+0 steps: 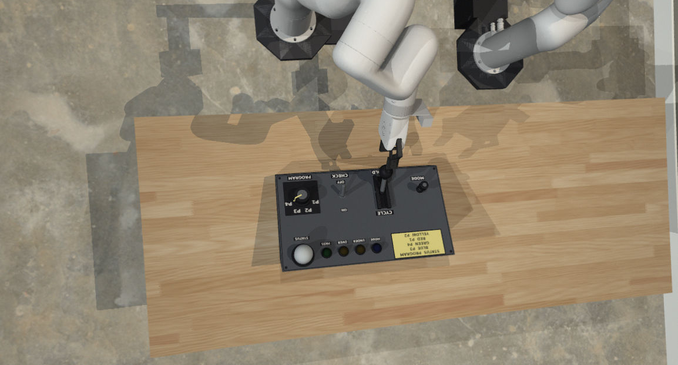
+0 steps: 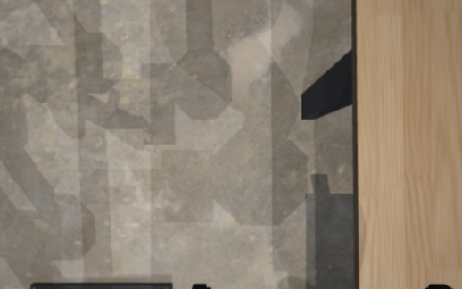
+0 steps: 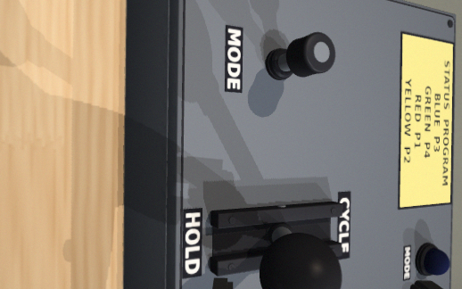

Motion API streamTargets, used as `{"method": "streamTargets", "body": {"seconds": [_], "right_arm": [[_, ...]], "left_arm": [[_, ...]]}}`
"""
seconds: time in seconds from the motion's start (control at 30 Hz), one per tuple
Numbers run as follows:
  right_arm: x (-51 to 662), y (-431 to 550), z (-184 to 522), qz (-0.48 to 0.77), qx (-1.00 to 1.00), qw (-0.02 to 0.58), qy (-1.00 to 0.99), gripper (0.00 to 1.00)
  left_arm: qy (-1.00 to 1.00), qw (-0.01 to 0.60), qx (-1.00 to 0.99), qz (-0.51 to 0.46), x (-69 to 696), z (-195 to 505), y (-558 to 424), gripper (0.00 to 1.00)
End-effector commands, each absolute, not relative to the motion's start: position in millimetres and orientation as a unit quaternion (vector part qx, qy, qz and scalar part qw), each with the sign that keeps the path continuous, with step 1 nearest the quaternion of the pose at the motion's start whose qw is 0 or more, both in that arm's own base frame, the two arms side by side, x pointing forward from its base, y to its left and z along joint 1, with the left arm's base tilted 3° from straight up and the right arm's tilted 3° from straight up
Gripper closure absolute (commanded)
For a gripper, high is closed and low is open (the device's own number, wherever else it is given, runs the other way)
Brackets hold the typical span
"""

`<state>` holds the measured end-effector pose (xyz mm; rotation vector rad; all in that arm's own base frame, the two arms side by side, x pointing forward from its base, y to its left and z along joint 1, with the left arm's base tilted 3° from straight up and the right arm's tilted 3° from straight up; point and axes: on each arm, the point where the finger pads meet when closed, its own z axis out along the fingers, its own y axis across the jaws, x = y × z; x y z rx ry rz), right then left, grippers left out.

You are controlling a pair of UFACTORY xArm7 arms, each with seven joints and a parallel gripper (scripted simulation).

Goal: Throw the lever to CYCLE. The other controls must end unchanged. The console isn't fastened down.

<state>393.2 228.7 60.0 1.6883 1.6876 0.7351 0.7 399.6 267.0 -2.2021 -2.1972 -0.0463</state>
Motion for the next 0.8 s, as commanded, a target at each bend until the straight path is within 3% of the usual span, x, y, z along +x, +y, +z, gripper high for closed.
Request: {"method": "streamTargets", "body": {"seconds": [0.0,0.77], "right_arm": [[405.7,229.7,51.4,0.282,0.641,0.317,0.64,0.23],[435.0,228.3,26.5,0.282,0.641,0.317,0.64,0.23]], "left_arm": [[-0.706,0.016,-0.708,-0.016,0.9,268.4,400.4,0.0],[-0.706,0.016,-0.708,-0.016,0.9,268.4,400.4,0.0]]}}
